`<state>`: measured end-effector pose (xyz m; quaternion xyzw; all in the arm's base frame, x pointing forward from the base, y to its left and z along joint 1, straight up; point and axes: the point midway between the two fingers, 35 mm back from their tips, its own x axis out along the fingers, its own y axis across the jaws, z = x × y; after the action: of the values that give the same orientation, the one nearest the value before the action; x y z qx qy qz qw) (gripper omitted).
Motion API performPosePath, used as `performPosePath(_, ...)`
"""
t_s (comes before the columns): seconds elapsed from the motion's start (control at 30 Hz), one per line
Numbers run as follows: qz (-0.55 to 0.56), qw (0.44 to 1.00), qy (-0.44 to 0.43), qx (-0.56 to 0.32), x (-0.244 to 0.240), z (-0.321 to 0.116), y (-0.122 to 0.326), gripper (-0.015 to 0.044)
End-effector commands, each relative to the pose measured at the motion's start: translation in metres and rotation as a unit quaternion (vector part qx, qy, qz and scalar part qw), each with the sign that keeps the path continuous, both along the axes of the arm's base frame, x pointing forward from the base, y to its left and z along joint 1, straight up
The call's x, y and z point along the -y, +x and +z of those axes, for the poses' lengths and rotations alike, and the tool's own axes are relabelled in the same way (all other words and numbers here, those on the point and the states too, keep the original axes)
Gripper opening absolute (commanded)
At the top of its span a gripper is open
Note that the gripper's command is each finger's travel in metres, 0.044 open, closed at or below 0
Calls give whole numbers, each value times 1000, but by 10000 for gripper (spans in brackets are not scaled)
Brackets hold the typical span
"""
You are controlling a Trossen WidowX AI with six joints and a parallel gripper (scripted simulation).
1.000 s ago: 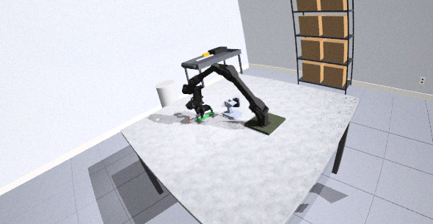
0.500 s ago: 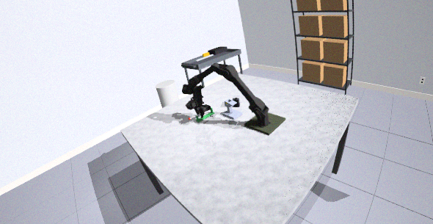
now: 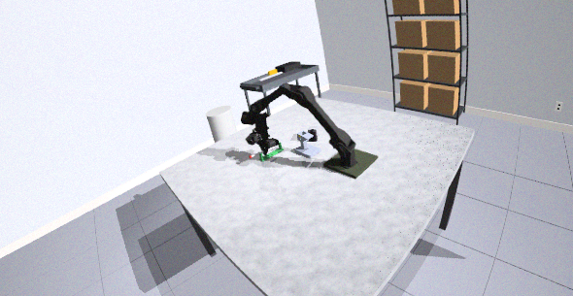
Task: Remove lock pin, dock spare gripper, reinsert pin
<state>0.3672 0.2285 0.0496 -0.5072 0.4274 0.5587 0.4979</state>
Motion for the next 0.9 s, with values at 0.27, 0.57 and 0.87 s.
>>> performPosePath(0.27, 0, 1000, -1, 0, 1, 8, 0, 0)
performPosePath(0.57, 0, 1000, -8, -14, 3, 20, -6, 0)
performPosePath(0.87, 0, 1000, -14, -24, 5, 30, -9, 0)
